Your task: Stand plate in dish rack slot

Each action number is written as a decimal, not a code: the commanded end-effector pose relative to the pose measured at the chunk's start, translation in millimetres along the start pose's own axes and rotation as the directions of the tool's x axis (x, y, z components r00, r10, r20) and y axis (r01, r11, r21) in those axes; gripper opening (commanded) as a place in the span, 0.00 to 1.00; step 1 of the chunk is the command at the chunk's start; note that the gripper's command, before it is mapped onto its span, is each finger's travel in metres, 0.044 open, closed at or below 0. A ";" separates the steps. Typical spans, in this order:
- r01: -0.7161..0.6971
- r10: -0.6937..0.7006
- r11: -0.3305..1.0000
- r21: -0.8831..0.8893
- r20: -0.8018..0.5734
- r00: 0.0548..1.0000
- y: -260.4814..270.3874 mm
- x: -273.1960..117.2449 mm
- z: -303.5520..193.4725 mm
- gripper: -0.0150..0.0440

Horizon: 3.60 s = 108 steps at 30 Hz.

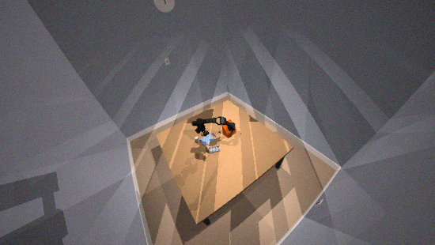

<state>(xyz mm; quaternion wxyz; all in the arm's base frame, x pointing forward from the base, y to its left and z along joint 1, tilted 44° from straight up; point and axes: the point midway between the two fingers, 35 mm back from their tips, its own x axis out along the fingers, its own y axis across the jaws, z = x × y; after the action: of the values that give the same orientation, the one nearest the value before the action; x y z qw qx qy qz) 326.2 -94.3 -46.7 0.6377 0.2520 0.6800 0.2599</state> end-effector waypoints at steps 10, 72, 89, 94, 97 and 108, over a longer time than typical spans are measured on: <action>0.002 -0.002 1.000 -0.006 0.004 1.000 -0.2 -56.2 0.1 0.25; 0.007 0.011 -0.393 0.919 -0.003 1.000 213.5 -57.8 -93.7 0.25; 0.031 -0.277 -0.193 0.981 -0.084 0.957 190.5 -14.8 -100.3 0.25; 0.041 -0.388 -0.109 0.993 -0.081 0.918 181.9 -1.2 -100.5 0.25; 0.047 -0.450 -0.058 0.997 -0.069 0.890 177.3 6.2 -100.0 0.25; 0.070 -0.640 0.123 0.990 0.025 0.768 165.0 28.4 -95.8 0.25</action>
<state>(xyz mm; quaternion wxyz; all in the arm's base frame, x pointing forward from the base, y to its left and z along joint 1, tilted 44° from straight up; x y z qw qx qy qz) 229.9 42.7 52.6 0.4948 0.4743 0.5716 -0.4511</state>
